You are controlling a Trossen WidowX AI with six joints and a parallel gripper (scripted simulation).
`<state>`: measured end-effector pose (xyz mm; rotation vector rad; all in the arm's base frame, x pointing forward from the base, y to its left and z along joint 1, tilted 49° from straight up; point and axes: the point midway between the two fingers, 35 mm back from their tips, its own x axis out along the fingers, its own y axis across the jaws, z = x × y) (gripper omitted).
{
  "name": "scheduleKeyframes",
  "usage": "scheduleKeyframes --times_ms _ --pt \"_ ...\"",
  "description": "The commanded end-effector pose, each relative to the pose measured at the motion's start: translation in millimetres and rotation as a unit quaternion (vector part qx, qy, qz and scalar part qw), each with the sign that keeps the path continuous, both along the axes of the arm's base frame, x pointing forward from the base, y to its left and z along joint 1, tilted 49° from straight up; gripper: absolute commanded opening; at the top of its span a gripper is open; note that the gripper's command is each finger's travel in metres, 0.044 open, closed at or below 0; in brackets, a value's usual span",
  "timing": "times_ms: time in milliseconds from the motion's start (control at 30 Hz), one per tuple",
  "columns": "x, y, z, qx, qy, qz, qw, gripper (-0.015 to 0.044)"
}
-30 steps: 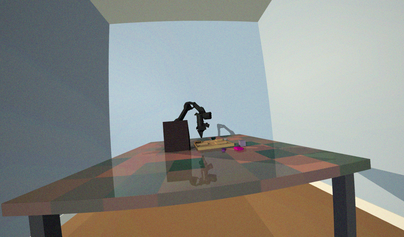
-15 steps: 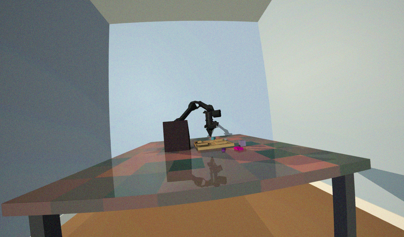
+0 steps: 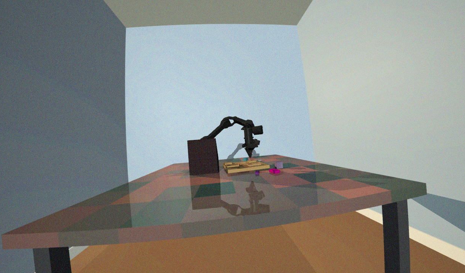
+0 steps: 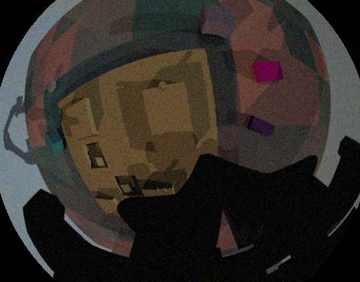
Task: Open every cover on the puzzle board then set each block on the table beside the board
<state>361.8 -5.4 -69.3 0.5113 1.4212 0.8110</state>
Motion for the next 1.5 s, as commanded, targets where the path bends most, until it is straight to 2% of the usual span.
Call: scheduleKeyframes --times_ms 0,1467 --pt "3 -2 -3 -0.002 -0.001 0.002 1.0 0.0" --pt "3 10 -13 -0.002 -0.001 0.002 1.0 0.0"
